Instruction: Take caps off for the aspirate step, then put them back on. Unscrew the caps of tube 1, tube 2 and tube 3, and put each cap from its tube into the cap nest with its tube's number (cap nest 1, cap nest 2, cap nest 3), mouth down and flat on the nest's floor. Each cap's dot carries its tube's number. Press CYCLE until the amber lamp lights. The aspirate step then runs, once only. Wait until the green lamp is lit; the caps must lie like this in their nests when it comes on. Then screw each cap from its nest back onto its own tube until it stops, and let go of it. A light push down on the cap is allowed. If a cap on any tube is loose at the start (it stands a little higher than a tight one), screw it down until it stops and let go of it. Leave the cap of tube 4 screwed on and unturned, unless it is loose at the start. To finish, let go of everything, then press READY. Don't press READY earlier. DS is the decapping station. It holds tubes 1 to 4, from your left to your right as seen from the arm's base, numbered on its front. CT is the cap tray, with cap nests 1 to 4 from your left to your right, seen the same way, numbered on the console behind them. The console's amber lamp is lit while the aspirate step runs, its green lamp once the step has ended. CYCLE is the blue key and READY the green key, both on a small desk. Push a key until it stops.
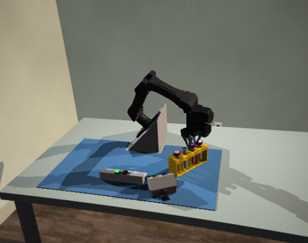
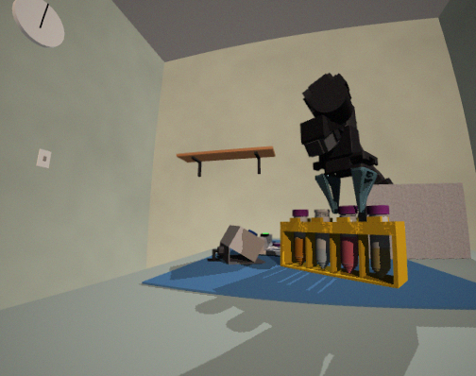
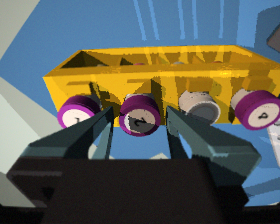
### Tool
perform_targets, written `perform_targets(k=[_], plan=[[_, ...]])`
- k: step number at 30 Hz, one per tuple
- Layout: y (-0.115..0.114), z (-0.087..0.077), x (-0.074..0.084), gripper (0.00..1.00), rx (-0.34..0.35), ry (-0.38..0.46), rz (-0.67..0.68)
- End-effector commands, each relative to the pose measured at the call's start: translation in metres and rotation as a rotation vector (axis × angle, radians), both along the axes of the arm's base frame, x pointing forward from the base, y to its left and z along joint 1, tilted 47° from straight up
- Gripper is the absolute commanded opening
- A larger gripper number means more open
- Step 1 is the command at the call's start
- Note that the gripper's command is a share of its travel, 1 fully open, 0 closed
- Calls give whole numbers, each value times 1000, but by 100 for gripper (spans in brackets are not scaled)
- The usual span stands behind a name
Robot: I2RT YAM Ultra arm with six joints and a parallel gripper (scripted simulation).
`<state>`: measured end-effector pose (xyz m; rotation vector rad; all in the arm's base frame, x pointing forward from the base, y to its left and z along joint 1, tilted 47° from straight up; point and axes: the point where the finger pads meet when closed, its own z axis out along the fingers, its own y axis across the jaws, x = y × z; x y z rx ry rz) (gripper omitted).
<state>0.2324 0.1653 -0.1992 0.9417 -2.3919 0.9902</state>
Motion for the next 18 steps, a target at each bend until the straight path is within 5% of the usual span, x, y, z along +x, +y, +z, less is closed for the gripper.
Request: perform_targets(k=[1, 14, 18], plan=[[6, 3, 3, 49, 25, 79, 91], [6, 3, 3, 49, 69, 457, 446], [6, 3, 3, 49, 76, 515, 501]])
